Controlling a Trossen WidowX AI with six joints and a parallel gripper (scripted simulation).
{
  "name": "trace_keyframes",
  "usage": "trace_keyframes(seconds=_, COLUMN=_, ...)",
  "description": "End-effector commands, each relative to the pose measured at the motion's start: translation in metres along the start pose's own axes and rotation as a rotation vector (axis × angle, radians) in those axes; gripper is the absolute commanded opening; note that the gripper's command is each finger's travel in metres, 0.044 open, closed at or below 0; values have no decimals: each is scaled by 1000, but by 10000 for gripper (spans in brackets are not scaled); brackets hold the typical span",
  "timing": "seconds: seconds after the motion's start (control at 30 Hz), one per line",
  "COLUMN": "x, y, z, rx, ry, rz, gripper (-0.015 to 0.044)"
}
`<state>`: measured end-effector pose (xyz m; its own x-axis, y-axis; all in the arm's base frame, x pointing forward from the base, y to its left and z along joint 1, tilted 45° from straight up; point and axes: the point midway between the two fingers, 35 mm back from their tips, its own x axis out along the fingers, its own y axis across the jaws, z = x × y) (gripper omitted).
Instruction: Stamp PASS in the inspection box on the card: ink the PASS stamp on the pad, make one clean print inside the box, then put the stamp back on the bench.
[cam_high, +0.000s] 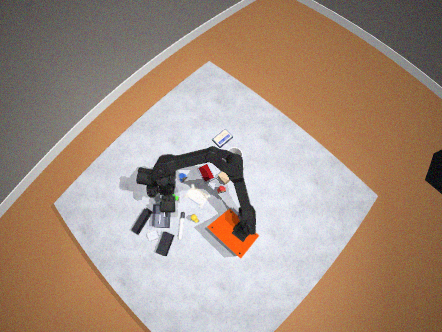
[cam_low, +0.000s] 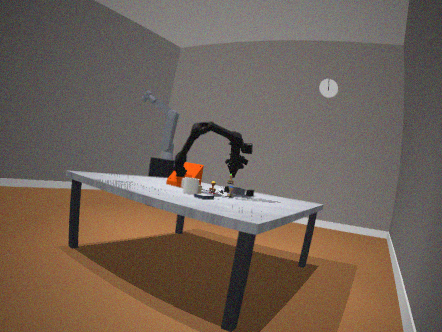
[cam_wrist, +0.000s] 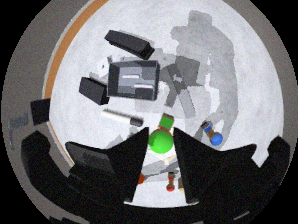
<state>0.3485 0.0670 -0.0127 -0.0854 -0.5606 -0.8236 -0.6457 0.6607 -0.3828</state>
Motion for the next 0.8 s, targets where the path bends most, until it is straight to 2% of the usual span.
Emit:
trace_keyframes(seconds=0.0, x=3, y=6, z=16, rx=6, ry=-4, rz=3, gripper=0)
trace_keyframes(seconds=0.77, x=34, y=2, z=17, rx=6, ry=-5, rz=2, gripper=0)
